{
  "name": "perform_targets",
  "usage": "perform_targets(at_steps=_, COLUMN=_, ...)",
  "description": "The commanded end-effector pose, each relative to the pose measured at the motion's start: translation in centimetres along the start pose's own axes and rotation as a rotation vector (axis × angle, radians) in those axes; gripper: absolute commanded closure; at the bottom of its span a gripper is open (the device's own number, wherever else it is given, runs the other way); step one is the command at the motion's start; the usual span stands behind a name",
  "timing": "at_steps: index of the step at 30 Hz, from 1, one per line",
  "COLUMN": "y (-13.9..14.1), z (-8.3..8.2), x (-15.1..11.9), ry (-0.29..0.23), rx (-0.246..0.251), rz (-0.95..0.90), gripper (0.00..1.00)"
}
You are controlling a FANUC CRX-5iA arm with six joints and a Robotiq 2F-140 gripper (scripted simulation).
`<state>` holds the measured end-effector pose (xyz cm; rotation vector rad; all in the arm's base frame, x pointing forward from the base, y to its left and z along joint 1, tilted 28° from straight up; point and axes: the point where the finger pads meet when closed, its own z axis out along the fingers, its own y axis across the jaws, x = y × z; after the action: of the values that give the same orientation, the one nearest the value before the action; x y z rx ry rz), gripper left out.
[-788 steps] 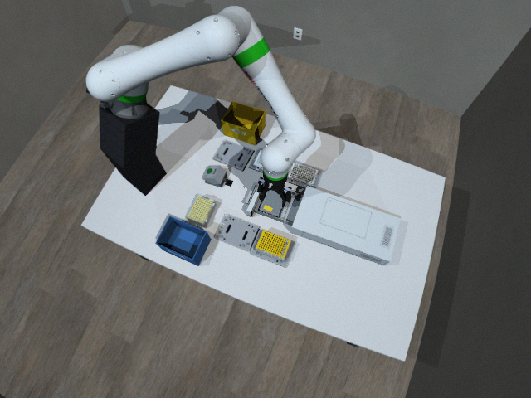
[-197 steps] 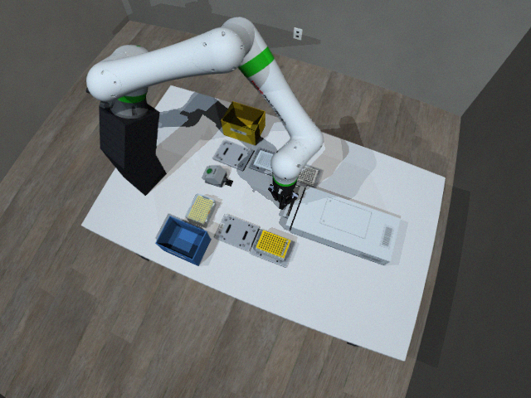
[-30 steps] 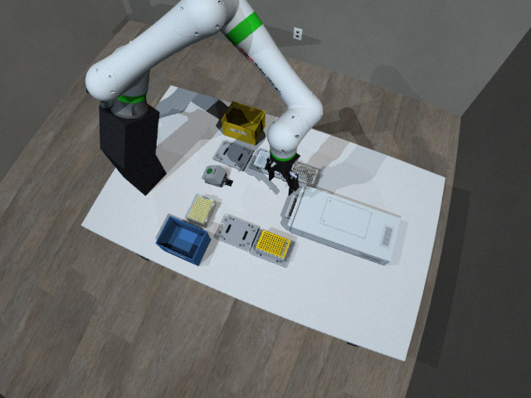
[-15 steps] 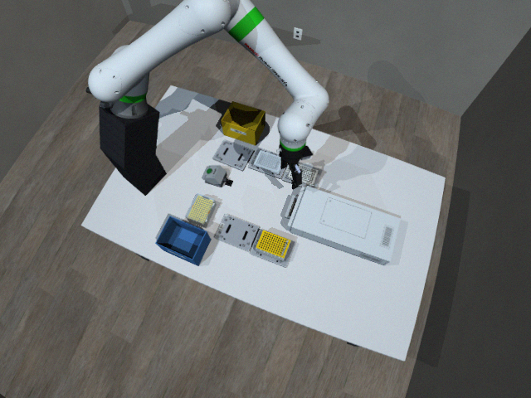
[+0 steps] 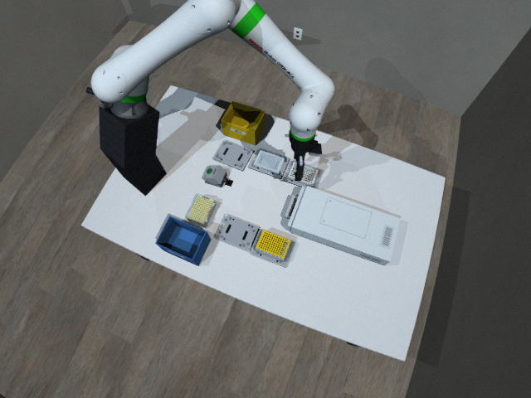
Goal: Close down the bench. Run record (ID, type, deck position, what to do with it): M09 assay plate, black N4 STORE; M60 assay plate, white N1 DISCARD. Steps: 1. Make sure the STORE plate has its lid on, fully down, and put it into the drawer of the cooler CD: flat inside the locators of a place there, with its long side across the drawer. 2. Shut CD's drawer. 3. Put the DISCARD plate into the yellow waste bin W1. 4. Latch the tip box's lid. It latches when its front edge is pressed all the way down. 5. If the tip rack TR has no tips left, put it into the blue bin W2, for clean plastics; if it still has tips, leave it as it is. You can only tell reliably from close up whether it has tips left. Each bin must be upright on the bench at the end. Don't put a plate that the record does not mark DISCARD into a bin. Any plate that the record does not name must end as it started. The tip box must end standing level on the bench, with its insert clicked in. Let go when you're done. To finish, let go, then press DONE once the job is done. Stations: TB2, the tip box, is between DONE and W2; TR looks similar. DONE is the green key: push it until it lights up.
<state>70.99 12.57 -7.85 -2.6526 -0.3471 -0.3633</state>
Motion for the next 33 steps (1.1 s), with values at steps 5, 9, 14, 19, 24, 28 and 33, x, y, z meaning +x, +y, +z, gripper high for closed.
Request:
perform_targets(at_steps=5, y=-2.1, z=-0.3, x=2.2, ry=-0.015, rx=-0.018, rz=0.265, gripper=0.30)
perform_targets(at_steps=9, y=-3.3, z=-0.4, x=3.3, ry=-0.014, rx=-0.019, rz=0.373, gripper=0.30)
perform_targets(at_steps=14, y=-4.0, z=-0.4, x=4.0, ry=-0.013, rx=-0.019, rz=0.372, gripper=0.30)
perform_targets(at_steps=19, y=-4.0, z=-0.4, x=4.0, ry=-0.013, rx=-0.019, rz=0.372, gripper=0.30)
perform_targets(at_steps=24, y=-4.0, z=-0.4, x=4.0, ry=-0.013, rx=-0.019, rz=0.372, gripper=0.30)
perform_targets(at_steps=28, y=-4.0, z=0.1, x=4.0, ry=-0.014, rx=-0.019, rz=0.373, gripper=0.30)
perform_targets(at_steps=33, y=-4.0, z=0.8, x=4.0, ry=-0.014, rx=-0.019, rz=0.373, gripper=0.30)
